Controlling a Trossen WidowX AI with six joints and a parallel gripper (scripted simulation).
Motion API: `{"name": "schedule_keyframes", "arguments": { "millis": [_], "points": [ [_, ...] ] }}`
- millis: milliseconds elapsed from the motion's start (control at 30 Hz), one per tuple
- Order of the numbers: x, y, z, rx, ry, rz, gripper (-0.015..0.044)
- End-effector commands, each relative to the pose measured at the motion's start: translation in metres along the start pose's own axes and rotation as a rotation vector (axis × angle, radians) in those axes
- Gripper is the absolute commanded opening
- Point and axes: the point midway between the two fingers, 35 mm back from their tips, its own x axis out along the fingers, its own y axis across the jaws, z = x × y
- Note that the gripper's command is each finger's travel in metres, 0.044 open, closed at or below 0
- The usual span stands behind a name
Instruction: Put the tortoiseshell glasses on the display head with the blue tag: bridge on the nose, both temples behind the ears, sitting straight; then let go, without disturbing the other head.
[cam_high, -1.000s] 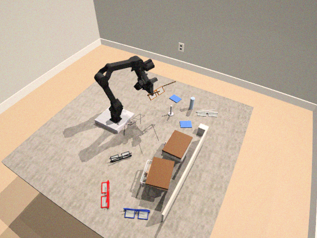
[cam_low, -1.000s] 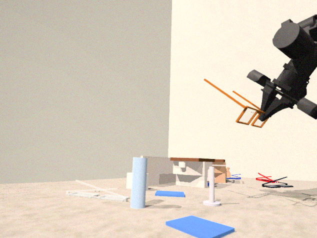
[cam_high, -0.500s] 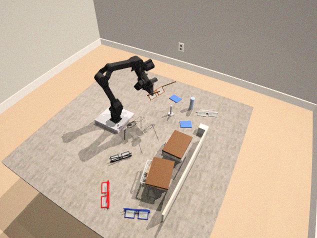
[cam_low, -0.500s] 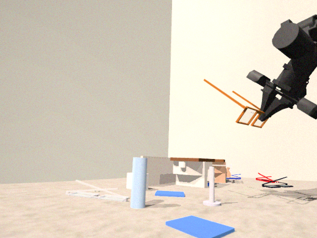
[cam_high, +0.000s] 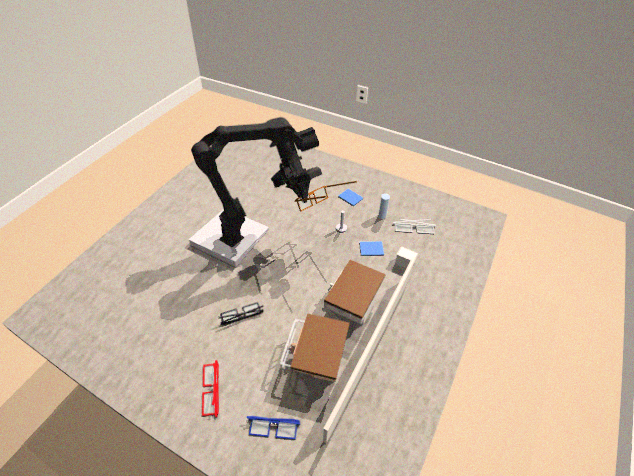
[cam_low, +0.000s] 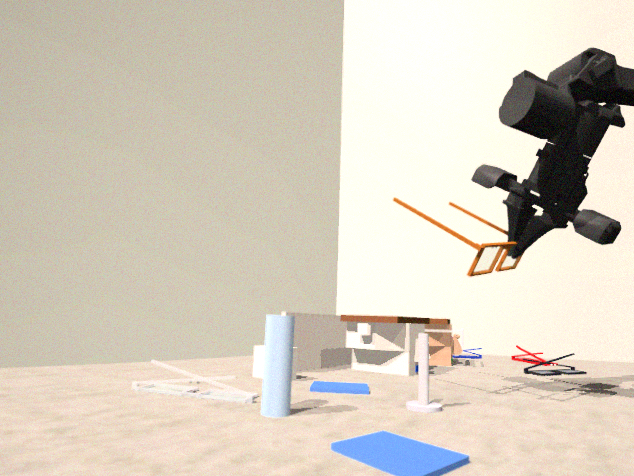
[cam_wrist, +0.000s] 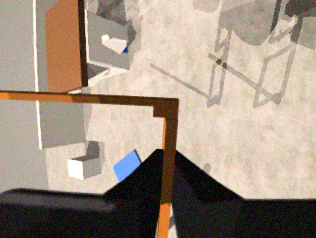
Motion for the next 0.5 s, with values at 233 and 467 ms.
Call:
{"name": "schedule_keyframes", "arguments": {
  "millis": [233, 467],
  "points": [
    [0.03, 0.009, 0.02, -0.083, -0.071, -0.133, 0.0],
    [0.046, 0.014, 0.036, -0.122, -0.09, -0.216, 0.0]
  ]
}}
